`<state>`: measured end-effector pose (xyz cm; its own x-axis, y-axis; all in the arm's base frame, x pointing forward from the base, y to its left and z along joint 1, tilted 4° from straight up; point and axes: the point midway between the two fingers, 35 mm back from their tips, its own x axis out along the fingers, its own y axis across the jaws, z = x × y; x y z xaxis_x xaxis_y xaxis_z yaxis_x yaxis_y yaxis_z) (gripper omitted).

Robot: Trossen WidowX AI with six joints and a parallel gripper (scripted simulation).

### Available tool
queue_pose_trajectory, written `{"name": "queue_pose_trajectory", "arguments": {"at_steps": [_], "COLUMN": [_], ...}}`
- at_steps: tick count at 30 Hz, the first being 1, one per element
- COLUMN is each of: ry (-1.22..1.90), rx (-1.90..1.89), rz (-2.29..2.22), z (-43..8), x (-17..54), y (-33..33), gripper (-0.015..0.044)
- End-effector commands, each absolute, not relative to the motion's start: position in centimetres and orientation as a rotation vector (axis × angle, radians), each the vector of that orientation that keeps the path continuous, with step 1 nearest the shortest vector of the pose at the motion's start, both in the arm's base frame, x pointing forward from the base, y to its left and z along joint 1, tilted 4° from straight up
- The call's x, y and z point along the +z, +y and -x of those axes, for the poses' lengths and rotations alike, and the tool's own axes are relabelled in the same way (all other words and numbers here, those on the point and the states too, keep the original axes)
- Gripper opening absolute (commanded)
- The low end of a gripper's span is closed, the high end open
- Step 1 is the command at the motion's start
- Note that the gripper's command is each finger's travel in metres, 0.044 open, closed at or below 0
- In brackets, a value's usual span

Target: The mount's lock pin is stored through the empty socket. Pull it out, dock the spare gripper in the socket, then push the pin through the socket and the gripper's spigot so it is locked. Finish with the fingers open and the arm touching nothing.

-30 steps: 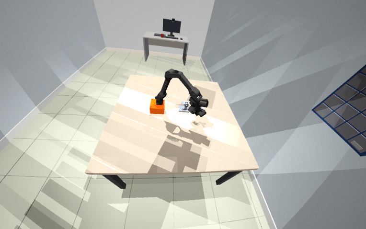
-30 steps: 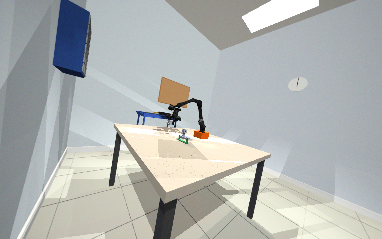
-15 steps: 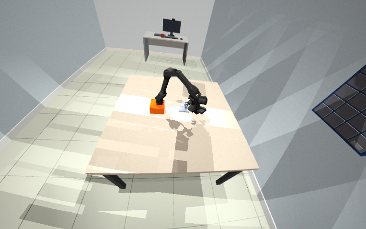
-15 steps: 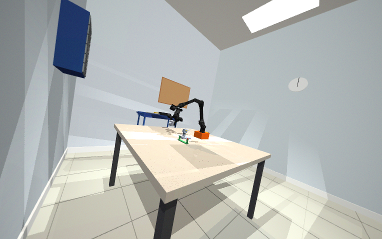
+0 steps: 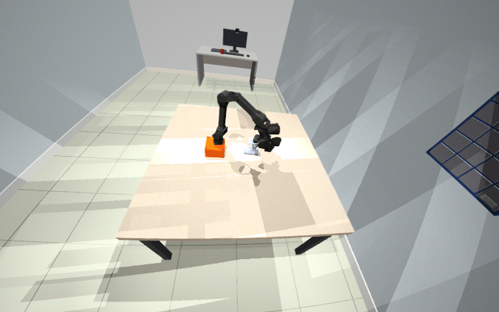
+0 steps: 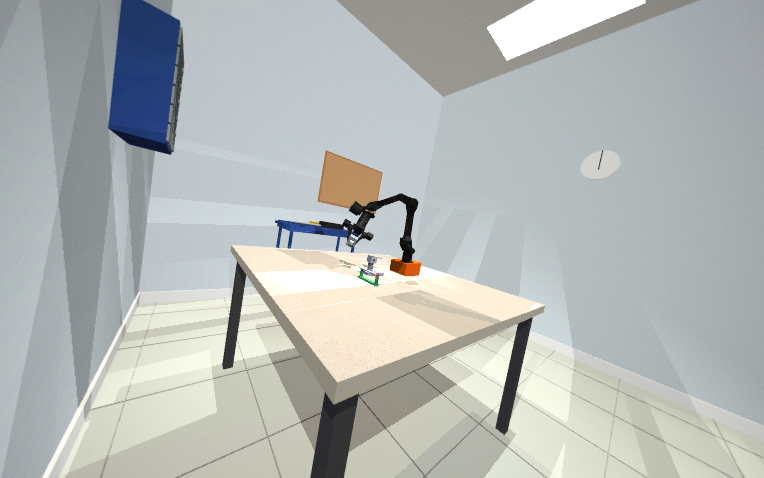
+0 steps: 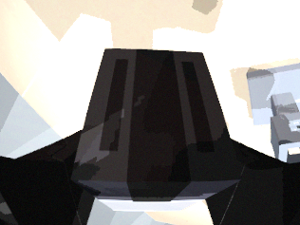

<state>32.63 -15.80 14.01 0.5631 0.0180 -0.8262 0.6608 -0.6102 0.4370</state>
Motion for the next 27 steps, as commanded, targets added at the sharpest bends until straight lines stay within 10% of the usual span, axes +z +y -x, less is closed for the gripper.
{"name": "queue_pose_trajectory", "arguments": {"at_steps": [1, 27], "ry": [0.545, 0.579], "rx": [-0.964, -0.633], "rz": [-1.897, -1.254], "z": [-32.4, -30.0], "x": [15.2, 17.1], "y": [-14.7, -9.6], "gripper": [0.0, 0.0]}}
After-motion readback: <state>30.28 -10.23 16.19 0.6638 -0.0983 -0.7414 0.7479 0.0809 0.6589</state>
